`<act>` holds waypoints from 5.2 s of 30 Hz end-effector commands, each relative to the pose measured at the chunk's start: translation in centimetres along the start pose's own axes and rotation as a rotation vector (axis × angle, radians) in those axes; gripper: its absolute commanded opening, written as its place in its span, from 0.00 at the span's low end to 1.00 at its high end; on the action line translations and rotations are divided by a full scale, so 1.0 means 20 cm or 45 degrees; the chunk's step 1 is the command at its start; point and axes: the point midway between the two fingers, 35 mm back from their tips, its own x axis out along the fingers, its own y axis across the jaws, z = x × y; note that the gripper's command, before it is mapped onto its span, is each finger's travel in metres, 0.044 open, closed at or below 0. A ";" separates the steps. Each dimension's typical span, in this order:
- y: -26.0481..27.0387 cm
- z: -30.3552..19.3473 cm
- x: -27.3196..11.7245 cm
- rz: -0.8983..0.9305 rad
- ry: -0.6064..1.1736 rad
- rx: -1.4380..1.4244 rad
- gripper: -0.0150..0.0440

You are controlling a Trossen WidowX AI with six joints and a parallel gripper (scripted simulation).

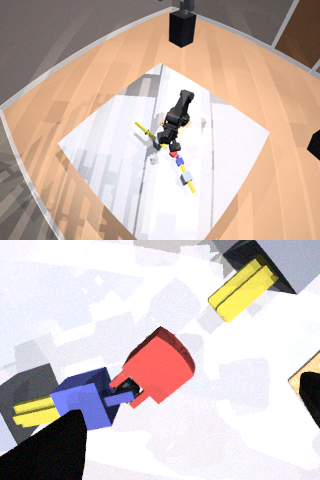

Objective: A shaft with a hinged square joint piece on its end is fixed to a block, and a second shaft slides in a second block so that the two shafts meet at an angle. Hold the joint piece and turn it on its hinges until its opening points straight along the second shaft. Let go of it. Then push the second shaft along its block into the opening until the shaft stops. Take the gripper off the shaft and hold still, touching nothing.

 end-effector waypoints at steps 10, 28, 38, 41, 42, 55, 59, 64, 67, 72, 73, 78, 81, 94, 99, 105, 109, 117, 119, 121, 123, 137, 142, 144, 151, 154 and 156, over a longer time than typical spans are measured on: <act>-0.12 0.09 0.11 0.044 0.228 0.465 1.00; -0.29 0.20 0.20 0.155 0.556 1.165 1.00; -0.32 0.22 0.20 0.170 0.580 1.224 1.00; -0.43 0.38 0.20 0.209 0.517 1.237 1.00; -0.49 0.44 0.19 0.224 0.489 1.243 1.00; -1.30 0.87 0.14 0.282 0.197 1.298 1.00; -1.30 0.87 0.15 0.276 0.195 1.297 1.00; -1.30 0.87 0.27 0.107 0.123 1.264 1.00; -1.29 0.87 0.35 -0.004 0.061 1.241 1.00; -1.29 0.87 0.46 -0.150 -0.045 1.209 1.00; -1.29 0.87 0.46 -0.155 -0.049 1.207 1.00; -1.29 0.87 0.46 -0.155 -0.049 1.207 1.00; -1.29 0.87 0.49 -0.155 -0.049 1.207 1.00; -1.30 0.87 0.59 -0.155 -0.049 1.207 1.00; -1.31 0.87 0.61 -0.155 -0.049 1.207 0.96; -1.31 0.87 0.61 -0.155 -0.049 1.207 0.69; -1.31 0.87 0.61 -0.155 -0.049 1.207 0.51; -1.31 0.87 0.61 -0.155 -0.049 1.207 0.43; -1.31 0.87 0.61 -0.155 -0.049 1.207 0.43; -1.31 0.87 0.61 -0.155 -0.049 1.207 0.38; -1.31 0.87 0.61 -0.155 -0.049 1.207 0.37; -1.30 0.87 0.61 -0.151 -0.046 1.202 0.29; -1.30 0.86 0.61 -0.152 -0.046 1.202 0.25; -1.29 0.86 0.61 -0.154 -0.045 1.203 0.25; -1.25 0.83 0.61 -0.161 -0.043 1.206 0.25; -1.23 0.81 0.62 -0.163 -0.042 1.207 0.25; -1.22 0.81 0.62 -0.164 -0.041 1.207 0.25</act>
